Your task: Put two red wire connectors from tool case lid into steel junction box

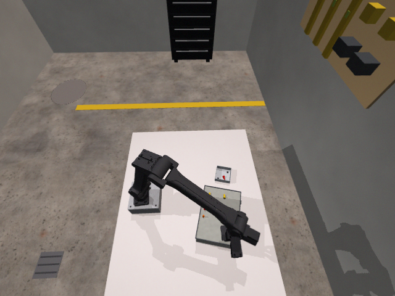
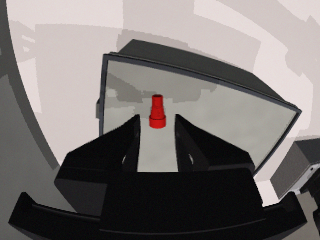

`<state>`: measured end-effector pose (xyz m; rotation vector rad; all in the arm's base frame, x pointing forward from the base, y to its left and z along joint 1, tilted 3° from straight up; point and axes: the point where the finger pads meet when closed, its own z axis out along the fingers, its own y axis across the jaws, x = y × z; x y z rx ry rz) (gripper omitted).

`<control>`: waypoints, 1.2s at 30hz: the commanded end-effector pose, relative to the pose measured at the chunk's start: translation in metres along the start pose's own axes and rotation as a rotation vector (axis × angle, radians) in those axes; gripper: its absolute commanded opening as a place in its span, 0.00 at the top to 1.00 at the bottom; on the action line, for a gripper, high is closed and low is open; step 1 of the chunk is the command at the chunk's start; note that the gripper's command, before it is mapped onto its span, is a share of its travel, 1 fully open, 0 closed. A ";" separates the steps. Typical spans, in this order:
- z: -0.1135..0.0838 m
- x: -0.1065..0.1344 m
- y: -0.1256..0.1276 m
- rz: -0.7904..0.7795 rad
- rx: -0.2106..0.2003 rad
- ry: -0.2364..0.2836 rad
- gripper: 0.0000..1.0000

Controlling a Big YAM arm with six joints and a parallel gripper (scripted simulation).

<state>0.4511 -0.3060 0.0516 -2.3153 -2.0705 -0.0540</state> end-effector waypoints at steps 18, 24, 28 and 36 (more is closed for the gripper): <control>0.006 0.002 0.007 -0.023 -0.004 -0.002 0.71; 0.001 0.004 0.007 -0.024 -0.011 -0.006 0.71; -0.005 0.003 0.011 -0.023 -0.025 -0.013 0.71; -0.011 0.002 0.015 -0.023 -0.038 -0.020 0.71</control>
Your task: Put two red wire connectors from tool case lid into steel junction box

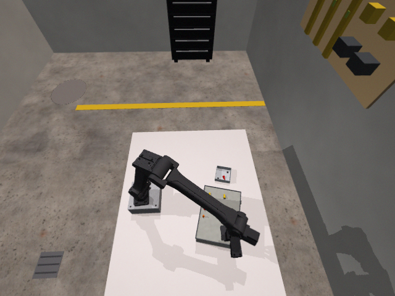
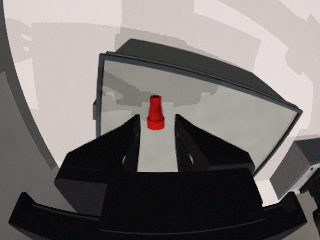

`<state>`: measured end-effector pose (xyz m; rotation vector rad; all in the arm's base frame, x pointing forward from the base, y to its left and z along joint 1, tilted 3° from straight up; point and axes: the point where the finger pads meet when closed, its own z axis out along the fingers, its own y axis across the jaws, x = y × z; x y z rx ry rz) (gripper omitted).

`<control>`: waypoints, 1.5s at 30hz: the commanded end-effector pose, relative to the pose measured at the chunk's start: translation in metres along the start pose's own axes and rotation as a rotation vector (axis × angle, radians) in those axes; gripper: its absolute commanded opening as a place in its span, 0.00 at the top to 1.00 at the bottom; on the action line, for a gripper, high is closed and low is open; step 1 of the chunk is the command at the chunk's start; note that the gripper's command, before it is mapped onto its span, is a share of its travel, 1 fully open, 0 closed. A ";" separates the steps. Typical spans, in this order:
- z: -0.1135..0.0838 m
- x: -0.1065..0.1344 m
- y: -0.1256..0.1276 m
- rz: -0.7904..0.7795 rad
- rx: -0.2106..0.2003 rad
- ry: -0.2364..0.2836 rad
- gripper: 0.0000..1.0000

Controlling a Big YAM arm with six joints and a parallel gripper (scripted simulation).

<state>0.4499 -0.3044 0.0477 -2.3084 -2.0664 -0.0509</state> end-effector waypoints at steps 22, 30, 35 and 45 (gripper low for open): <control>0.009 -0.003 0.021 -0.015 -0.044 -0.023 0.90; 0.005 -0.004 0.022 -0.014 -0.050 -0.027 0.90; 0.005 -0.004 0.023 -0.014 -0.051 -0.027 0.90; 0.004 -0.004 0.023 -0.014 -0.052 -0.027 0.90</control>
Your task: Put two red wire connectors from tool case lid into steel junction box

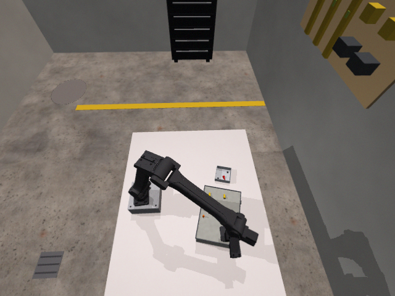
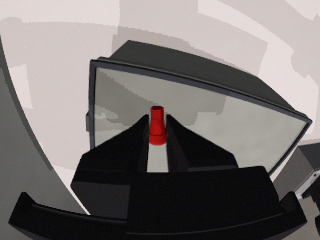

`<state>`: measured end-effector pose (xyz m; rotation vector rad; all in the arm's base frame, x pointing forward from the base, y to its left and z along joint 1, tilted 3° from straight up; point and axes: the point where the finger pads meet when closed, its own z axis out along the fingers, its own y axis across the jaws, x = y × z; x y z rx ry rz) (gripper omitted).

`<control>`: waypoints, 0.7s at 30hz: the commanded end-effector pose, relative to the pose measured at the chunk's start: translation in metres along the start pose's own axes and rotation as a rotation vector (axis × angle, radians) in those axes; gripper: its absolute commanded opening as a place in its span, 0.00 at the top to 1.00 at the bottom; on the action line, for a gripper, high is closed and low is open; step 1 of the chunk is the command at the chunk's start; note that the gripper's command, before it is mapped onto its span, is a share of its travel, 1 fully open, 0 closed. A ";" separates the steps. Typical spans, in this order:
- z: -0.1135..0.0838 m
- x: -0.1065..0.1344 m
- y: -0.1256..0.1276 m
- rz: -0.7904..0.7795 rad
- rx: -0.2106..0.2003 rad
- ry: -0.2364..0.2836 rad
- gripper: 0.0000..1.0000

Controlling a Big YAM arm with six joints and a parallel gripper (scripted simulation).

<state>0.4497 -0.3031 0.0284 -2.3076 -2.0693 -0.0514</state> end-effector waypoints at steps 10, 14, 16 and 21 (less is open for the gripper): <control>-0.015 -0.004 0.022 -0.012 -0.049 -0.026 0.90; -0.014 -0.004 0.022 -0.012 -0.048 -0.025 0.90; -0.014 -0.004 0.022 -0.012 -0.048 -0.025 0.90; -0.023 -0.004 0.023 -0.012 -0.053 -0.028 0.90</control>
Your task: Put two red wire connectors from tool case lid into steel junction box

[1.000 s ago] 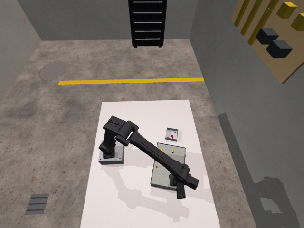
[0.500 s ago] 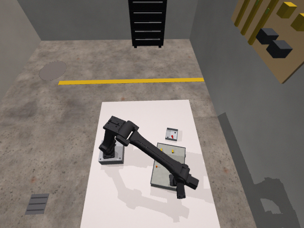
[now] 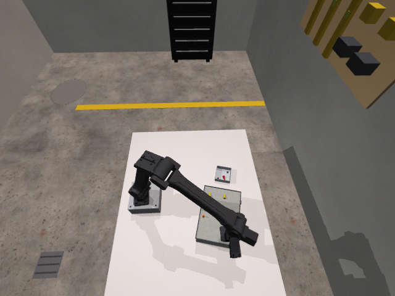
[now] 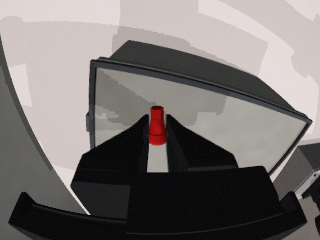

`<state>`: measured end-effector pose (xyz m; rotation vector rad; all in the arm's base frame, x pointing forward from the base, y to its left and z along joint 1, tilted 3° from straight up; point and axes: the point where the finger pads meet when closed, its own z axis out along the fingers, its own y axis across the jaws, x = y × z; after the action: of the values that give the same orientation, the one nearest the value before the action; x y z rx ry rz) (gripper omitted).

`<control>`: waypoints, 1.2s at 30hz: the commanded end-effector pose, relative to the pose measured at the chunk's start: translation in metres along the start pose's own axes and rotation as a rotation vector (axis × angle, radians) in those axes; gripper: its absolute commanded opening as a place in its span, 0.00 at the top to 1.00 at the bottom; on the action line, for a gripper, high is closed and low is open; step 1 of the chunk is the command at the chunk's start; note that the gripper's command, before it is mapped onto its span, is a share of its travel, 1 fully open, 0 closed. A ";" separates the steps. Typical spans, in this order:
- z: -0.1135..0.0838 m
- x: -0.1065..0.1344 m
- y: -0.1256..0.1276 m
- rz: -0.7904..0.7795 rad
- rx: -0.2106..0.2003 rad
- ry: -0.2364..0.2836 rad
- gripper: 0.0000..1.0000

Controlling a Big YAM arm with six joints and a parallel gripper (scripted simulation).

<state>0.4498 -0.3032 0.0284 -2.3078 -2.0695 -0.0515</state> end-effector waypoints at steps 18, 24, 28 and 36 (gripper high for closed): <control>-0.090 -0.008 0.018 -0.011 -0.061 -0.033 0.90; -0.081 -0.006 0.008 -0.006 -0.022 -0.011 0.90; -0.078 -0.008 0.007 -0.004 -0.015 -0.008 0.90; -0.076 -0.009 0.007 -0.002 -0.012 -0.006 0.90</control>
<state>0.4532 -0.3056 0.0982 -2.3121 -2.0751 -0.0542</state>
